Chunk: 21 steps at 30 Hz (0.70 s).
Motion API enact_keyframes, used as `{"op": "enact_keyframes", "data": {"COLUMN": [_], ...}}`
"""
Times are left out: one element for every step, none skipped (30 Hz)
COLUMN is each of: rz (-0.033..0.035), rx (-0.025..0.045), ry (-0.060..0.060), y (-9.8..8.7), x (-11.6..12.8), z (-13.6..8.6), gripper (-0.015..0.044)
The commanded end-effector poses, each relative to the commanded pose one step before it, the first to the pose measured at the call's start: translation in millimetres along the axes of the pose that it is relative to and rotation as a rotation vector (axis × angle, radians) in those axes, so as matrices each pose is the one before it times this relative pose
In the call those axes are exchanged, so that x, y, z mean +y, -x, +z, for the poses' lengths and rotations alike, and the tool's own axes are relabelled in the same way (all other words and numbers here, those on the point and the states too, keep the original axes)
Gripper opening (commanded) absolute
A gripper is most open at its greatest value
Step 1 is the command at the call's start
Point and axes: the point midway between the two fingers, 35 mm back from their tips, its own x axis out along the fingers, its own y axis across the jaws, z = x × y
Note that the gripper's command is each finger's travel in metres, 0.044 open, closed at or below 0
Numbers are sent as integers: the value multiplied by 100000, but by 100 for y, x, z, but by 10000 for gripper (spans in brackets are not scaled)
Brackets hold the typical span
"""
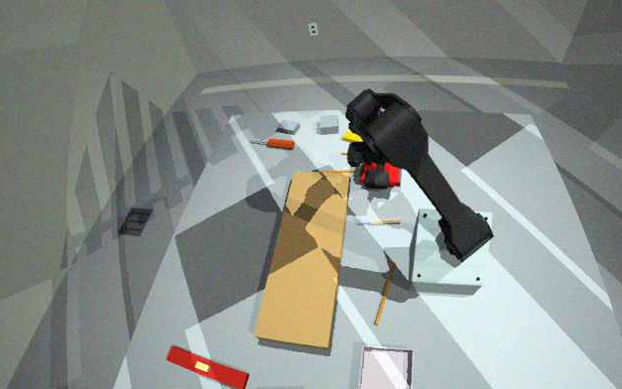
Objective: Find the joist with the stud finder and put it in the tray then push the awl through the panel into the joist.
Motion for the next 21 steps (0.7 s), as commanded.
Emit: {"op": "enact_keyframes", "data": {"rz": [-2286,-479,-479,-479,-479,-478,-478,-478,-478,-477,-477,-477,-476,-476,-476,-475,-106,-212,-321,-421,-522], "rx": [335,-22,-25,-27,-30,-32,-35,-37,-40,-43,-45,-48,-50,-53,-56,-58,19,39,57,73,87], "ry": [-671,-55,-55,-56,-56,-57,-57,-58,-58,-59,-59,-60,-60,-61,-61,-62,-5,-9,-14,-19,-24], "y": [65,-1,0,0,0,1,1,2,2,2,3,3,4,4,5,5,-4,-7,-11,-14,-17], "x": [68,23,23,23,24,24,24,24,24,24,24,24,24,24,24,24,3,7,10,13,16], "z": [-123,-2,-2,-2,-2,-2,-2,-2,-2,-2,-2,-2,-2,-2,-2,-3,0,-1,-1,-1,-1], "gripper": [0,0,0,0,0,0,0,0,0,0,0,0,0,0,0,0,0,0,0,0,0]}}
